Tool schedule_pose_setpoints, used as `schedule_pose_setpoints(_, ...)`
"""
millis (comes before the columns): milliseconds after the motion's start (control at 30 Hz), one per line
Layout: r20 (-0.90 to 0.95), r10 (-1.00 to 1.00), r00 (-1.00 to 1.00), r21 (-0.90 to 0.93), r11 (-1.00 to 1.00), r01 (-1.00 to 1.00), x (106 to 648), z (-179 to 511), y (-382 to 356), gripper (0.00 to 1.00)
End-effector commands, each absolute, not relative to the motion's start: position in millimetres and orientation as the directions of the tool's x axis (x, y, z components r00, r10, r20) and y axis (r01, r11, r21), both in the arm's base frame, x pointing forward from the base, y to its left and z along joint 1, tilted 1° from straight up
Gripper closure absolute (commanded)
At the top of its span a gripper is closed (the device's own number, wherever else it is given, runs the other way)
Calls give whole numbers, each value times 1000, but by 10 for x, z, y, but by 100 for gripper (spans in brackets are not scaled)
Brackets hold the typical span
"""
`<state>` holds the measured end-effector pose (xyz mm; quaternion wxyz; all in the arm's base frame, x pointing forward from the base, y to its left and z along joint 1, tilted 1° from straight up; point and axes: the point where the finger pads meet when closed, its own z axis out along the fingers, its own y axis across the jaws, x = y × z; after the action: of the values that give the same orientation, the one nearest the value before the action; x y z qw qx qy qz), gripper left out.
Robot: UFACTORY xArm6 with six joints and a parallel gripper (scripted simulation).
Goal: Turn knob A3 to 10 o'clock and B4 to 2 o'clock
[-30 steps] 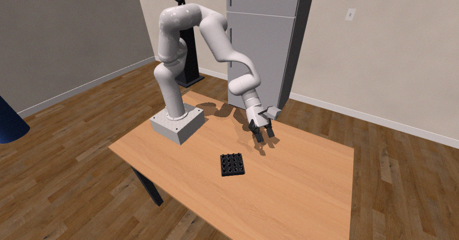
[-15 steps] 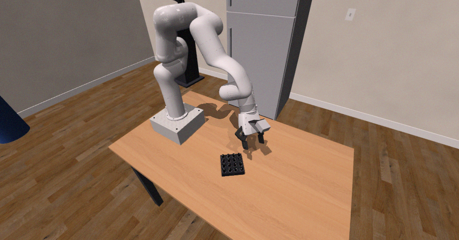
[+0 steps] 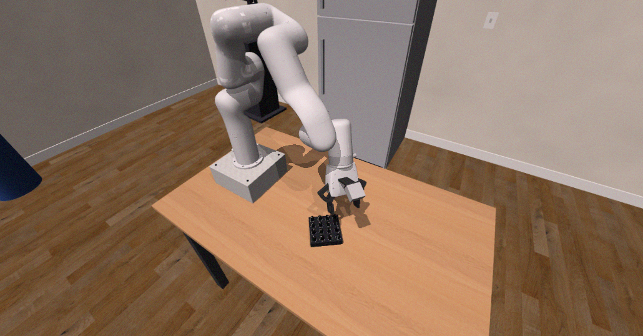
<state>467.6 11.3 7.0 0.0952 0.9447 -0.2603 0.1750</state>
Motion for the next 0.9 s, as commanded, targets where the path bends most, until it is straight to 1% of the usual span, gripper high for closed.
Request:
schedule_pose_setpoints(0,320,-510,799,78,-826,-558,4628,50,41,0)
schedule_pose_setpoints(867,106,-705,701,23,-703,-710,4374,-103,-285,0)
